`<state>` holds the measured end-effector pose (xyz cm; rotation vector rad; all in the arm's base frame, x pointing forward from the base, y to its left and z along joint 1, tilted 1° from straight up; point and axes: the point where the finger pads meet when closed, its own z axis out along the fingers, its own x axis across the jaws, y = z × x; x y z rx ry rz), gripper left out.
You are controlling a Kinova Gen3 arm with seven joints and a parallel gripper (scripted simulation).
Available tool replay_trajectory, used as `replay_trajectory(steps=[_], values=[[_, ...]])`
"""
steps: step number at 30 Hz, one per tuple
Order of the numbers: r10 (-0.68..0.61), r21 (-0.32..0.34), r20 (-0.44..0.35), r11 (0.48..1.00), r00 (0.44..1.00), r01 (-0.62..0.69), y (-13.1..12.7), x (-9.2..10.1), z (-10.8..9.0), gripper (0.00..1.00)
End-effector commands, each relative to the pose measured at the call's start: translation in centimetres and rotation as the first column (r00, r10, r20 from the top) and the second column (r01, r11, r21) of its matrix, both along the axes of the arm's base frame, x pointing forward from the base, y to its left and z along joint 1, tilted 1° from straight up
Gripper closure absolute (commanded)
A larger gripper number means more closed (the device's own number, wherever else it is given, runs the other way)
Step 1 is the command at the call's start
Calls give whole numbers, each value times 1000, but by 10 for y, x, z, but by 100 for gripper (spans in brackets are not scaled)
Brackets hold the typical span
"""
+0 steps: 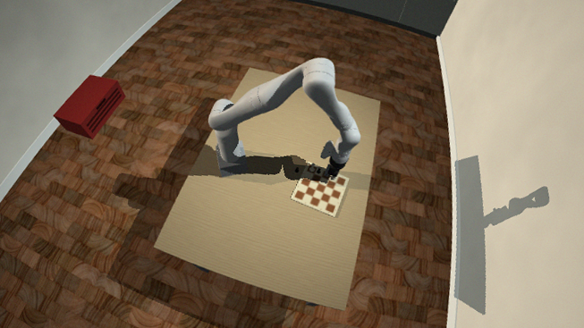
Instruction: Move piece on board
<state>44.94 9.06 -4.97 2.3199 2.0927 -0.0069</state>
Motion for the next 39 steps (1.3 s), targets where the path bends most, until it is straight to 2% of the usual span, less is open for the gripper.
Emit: replay_trajectory(steps=[1,39], values=[[0,0,2,1000,1000,0,0,1,1,100],[0,0,2,1000,1000,0,0,1,-3,100]])
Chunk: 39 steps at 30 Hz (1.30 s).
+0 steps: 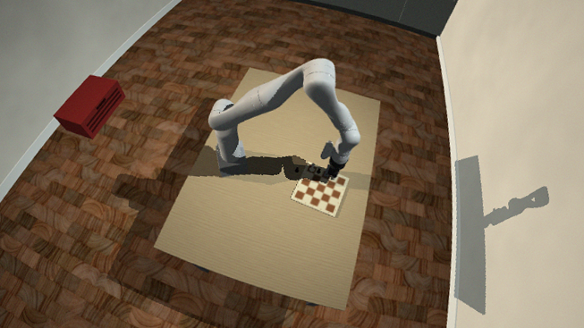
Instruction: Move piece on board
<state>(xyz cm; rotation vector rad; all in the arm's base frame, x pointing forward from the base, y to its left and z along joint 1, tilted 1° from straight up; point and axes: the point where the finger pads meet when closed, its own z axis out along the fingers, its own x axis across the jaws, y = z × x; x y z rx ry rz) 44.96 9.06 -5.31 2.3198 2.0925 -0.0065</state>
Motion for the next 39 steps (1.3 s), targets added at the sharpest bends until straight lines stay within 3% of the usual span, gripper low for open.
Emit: replay_trajectory(steps=[1,34,35,37,38,39], values=[[0,0,2,1000,1000,0,0,1,1,100],[0,0,2,1000,1000,0,0,1,1,100],[0,0,2,1000,1000,0,0,1,1,86],[0,0,2,1000,1000,0,0,1,1,86],[0,0,2,1000,1000,0,0,1,1,73],[0,0,2,1000,1000,0,0,1,1,73]])
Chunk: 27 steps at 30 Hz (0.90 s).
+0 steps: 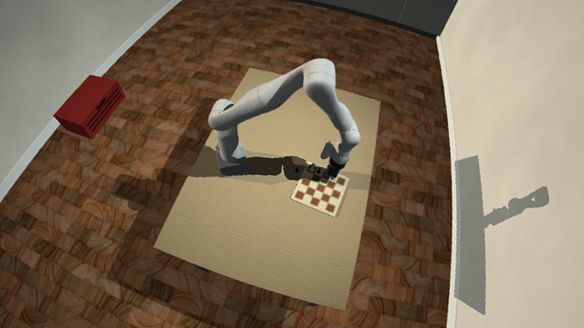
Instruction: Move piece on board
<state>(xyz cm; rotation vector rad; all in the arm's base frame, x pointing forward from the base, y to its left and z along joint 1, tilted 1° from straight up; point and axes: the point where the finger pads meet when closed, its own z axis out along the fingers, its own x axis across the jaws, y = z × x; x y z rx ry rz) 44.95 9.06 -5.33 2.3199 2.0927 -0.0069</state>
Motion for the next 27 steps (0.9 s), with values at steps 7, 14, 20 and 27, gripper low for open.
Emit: replay_trajectory(steps=[7,14,20,27], values=[[0,0,2,1000,1000,0,0,1,1,46],[0,0,2,1000,1000,0,0,1,1,32],[0,0,2,1000,1000,0,0,1,1,32],[0,0,2,1000,1000,0,0,1,9,32]])
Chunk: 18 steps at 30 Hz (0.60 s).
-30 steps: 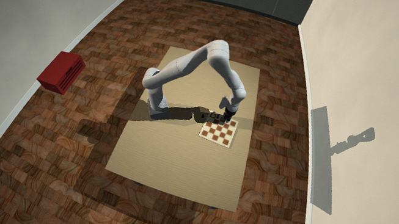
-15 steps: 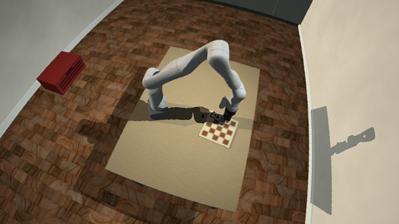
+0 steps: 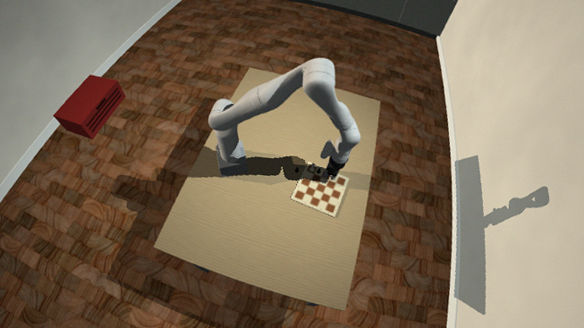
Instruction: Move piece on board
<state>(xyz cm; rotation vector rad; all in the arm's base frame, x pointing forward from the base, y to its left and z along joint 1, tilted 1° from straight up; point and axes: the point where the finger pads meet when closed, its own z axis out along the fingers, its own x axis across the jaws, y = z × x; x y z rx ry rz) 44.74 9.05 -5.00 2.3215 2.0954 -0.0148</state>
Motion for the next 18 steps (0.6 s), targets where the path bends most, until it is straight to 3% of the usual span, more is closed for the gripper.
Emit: replay_trajectory(steps=[1,18], values=[[-1,2,8,1000,1000,1,0,3,9,32],[-1,2,8,1000,1000,1,2,2,80,32]])
